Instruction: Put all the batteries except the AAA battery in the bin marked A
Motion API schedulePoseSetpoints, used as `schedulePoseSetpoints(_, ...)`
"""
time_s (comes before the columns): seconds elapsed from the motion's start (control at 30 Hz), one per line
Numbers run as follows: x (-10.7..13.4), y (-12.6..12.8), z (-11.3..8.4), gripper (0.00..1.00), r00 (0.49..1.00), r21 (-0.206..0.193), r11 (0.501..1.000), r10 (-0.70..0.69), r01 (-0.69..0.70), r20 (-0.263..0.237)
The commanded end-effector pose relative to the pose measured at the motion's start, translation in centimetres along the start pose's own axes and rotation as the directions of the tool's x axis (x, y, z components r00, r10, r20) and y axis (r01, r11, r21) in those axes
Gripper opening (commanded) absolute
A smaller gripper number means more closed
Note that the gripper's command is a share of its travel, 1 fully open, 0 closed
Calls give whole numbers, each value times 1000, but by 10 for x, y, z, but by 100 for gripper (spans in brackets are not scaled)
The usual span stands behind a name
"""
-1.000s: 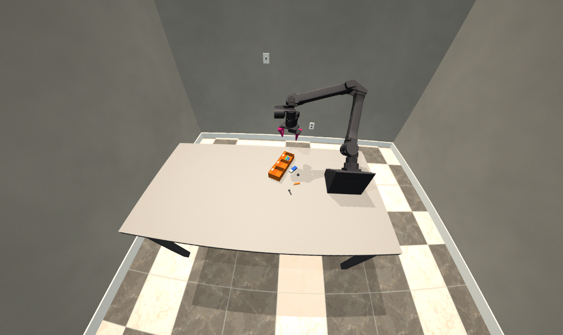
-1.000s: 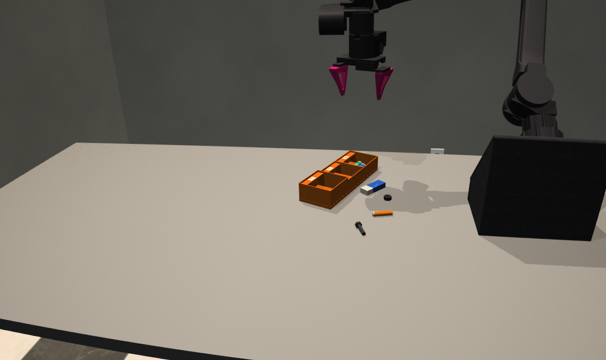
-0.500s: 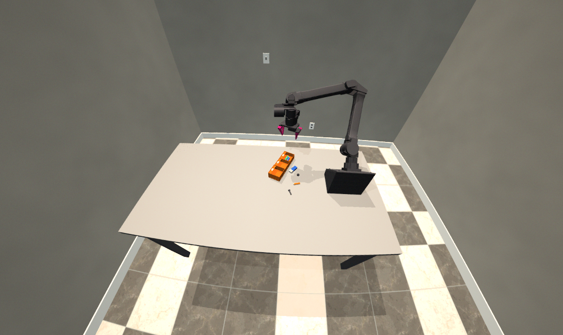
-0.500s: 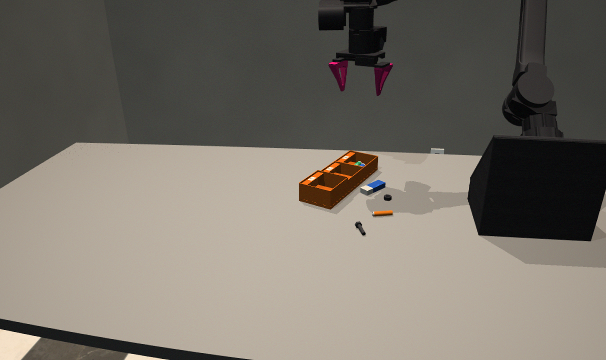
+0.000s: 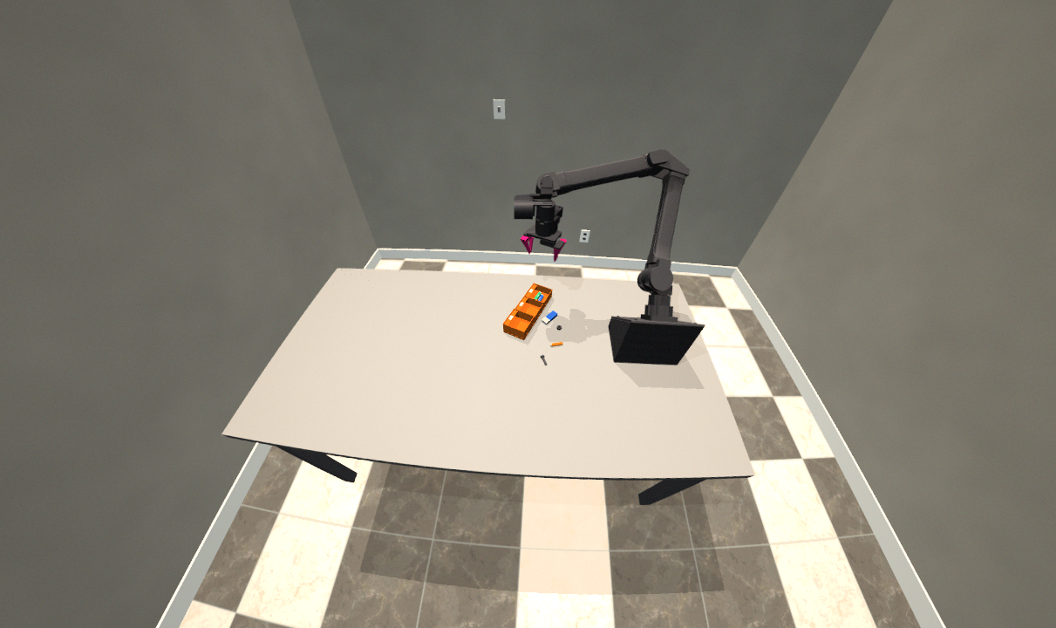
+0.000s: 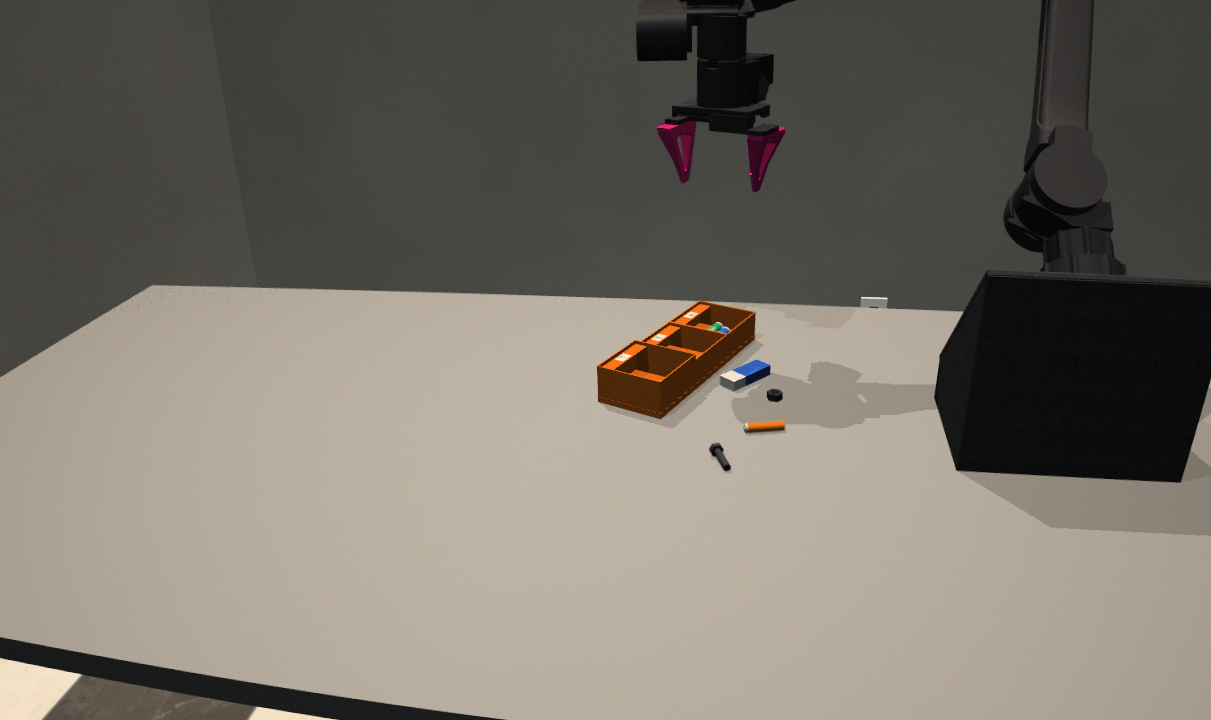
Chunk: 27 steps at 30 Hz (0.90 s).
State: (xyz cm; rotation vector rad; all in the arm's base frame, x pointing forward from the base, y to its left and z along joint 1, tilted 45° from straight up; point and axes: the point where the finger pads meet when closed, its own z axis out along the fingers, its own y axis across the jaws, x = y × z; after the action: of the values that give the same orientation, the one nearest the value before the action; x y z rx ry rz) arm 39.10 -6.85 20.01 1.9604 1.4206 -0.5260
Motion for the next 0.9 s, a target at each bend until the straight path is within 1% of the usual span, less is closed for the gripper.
schedulePoseSetpoints(0.0,-2,1,-6,100,999,-23,999,31,-31,-10)
schedulePoseSetpoints(0.37,0,-1,-6,100,1000,-21,1000,23,-23,-8)
schedulePoseSetpoints(0.4,-2,6,-9,100,1000,-24,1000,21,-21,-10)
schedulePoseSetpoints(0.53,-1,6,-8,100,1000,-24,1000,21,-21,-10)
schedulePoseSetpoints(0.57,1,-1,-6,100,1000,-23,999,22,-23,-9)
schedulePoseSetpoints(0.87,2,-1,-7,100,1000,-26,999,21,-22,-11)
